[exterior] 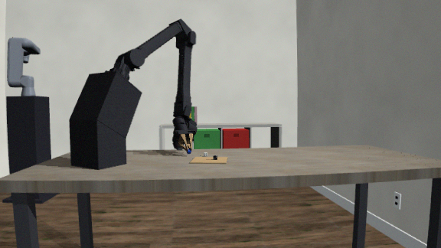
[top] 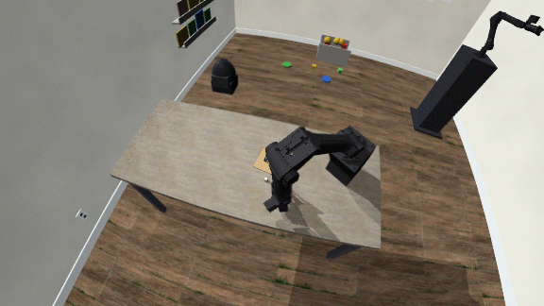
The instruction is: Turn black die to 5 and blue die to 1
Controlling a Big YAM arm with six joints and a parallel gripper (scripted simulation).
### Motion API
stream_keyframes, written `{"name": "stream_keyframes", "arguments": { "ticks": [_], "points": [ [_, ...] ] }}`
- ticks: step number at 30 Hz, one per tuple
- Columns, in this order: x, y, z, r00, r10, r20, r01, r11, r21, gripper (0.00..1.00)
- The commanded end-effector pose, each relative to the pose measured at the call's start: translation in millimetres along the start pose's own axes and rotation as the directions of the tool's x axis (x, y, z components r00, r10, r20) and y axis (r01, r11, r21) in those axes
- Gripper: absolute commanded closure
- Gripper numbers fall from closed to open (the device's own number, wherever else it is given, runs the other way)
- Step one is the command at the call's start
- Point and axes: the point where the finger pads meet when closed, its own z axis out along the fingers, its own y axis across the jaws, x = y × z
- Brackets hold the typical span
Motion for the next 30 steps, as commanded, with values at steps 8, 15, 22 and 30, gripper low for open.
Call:
{"name": "stream_keyframes", "arguments": {
  "ticks": [8, 15, 22, 30],
  "points": [
    [-3.5, -3.7, -5.7, 1.000, 0.008, 0.009, -0.008, 1.000, 0.017, 0.88],
    [-3.5, -3.7, -5.7, 1.000, 0.008, 0.009, -0.008, 1.000, 0.017, 0.88],
    [-6.5, -1.7, -1.9, 1.000, 0.004, 0.007, -0.004, 1.000, 0.014, 0.88],
    [-9.0, -5.1, -2.7, 1.000, 0.008, 0.011, -0.008, 1.000, 0.020, 0.88]
  ]
}}
